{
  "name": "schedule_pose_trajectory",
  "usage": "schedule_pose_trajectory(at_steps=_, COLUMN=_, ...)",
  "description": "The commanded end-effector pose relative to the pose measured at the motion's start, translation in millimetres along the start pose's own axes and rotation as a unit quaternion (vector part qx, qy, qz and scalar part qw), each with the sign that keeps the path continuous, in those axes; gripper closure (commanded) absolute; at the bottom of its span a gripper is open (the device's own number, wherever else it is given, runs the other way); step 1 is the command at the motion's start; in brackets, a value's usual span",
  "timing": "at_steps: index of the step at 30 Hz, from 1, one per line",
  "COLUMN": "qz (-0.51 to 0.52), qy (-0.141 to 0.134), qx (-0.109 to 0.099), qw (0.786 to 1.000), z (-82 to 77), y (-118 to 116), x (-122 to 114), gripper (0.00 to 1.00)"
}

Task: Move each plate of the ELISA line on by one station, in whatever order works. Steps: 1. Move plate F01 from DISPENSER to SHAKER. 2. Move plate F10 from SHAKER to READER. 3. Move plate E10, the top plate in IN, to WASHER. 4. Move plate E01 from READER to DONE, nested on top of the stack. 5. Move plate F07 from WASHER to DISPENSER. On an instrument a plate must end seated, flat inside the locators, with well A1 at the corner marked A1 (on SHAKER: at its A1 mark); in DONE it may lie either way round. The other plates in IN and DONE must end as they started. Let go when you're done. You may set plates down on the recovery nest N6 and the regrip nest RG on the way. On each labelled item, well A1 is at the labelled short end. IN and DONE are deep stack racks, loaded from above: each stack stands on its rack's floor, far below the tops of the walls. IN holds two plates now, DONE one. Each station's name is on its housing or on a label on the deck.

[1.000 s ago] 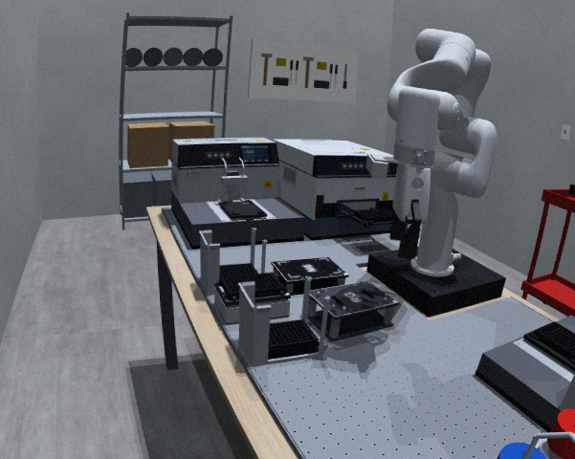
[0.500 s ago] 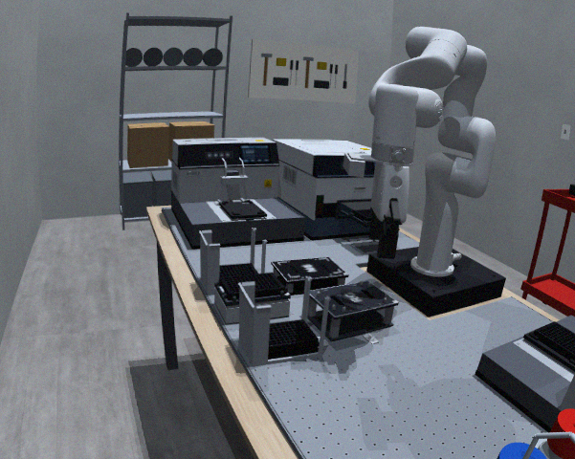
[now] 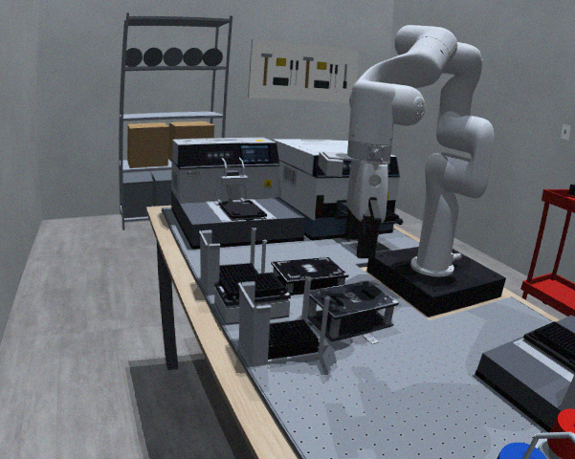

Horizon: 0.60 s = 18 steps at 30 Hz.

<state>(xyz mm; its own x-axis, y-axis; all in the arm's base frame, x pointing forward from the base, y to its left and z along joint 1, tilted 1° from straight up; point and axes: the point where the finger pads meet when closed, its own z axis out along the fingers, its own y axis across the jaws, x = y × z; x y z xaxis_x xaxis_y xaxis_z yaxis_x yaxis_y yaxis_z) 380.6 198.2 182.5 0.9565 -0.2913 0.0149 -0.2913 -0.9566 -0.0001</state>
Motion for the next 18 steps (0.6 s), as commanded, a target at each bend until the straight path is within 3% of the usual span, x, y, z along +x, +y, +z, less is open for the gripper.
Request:
schedule_pose_trajectory(at_steps=1, qz=0.000, qy=0.001, qx=0.002, qw=1.000, z=-1.8, y=-2, x=16, gripper=0.00)
schedule_pose_trajectory(at_steps=7, qz=-0.060, qy=0.001, qx=0.001, qw=0.998, z=-1.8, y=-2, x=27, gripper=0.00)
schedule_pose_trajectory(at_steps=18, qz=-0.063, qy=0.002, qx=0.001, qw=0.998, z=-1.9, y=-2, x=63, gripper=0.00)
